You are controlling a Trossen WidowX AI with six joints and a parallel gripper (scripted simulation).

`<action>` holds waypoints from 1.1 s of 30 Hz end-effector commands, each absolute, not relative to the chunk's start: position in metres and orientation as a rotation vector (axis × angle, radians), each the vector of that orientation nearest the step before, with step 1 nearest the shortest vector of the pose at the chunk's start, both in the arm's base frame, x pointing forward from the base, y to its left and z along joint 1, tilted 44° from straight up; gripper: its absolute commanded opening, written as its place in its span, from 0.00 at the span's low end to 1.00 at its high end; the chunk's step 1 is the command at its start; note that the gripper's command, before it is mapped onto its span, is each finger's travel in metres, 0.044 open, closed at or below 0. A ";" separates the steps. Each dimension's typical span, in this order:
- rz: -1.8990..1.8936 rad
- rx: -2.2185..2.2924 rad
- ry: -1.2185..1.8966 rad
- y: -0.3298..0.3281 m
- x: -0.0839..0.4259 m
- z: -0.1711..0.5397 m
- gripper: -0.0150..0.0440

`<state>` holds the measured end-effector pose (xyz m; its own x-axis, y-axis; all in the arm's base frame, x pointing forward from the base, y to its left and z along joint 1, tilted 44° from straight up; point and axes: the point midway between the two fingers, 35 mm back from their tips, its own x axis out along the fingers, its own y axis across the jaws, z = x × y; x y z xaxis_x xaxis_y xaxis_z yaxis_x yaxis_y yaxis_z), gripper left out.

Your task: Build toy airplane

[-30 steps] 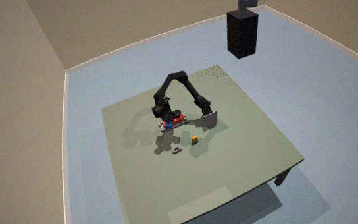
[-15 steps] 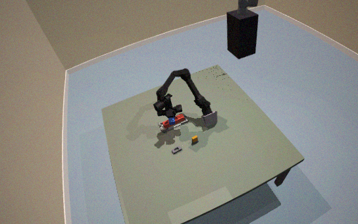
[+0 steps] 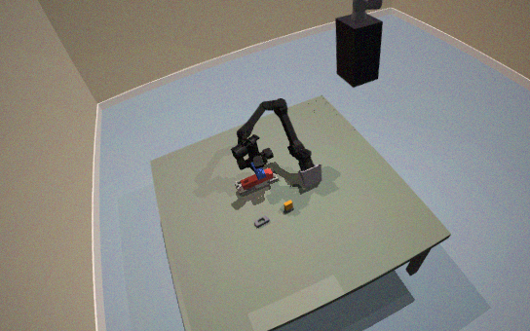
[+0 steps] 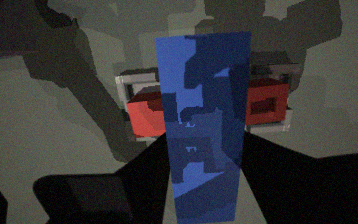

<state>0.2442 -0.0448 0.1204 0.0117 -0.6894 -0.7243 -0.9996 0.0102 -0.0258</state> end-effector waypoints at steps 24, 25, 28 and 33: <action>0.764 -1.780 1.732 -0.053 0.236 0.124 0.59; 0.764 -1.780 1.732 -0.053 0.236 0.124 0.59; 0.764 -1.780 1.732 -0.054 0.237 0.125 0.59; 0.764 -1.780 1.732 -0.057 0.237 0.122 0.59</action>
<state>0.2369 -0.0536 0.1229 0.0141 -0.6915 -0.7223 -0.9995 -0.0304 0.0097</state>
